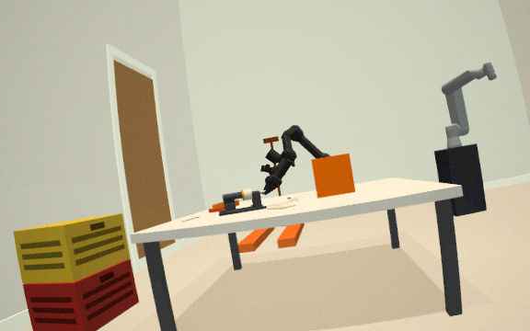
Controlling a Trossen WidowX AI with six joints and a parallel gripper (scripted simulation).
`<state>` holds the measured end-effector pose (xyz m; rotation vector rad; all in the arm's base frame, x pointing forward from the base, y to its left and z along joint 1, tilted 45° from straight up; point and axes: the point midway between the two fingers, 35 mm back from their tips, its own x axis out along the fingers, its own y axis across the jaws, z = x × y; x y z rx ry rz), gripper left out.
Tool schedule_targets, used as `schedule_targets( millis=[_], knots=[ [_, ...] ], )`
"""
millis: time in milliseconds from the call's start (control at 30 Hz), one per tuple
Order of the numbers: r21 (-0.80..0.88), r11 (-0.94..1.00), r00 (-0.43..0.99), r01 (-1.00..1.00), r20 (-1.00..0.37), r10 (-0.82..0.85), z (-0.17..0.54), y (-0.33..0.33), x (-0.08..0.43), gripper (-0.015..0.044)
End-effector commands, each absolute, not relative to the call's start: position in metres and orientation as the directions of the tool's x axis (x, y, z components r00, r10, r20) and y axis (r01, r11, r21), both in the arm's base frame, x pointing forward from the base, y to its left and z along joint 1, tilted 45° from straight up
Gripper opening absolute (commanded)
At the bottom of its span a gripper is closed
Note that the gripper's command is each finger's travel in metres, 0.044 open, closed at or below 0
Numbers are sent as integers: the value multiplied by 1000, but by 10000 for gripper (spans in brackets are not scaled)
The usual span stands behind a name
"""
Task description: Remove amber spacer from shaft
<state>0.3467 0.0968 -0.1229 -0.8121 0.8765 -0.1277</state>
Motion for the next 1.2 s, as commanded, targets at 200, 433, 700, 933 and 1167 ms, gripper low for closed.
schedule_targets(
  millis=[200, 433, 700, 933, 1167],
  knots=[
    [-678, 701, 655, -219, -635, -410, -123, 98, 348, 440],
    [-678, 701, 655, -219, -635, -410, -123, 98, 348, 440],
    [-679, 701, 655, -219, -635, -410, -129, 94, 354, 440],
    [-679, 701, 656, -218, -634, -410, -134, 91, 360, 440],
    [-679, 701, 656, -218, -634, -410, -134, 91, 360, 440]
  ],
)
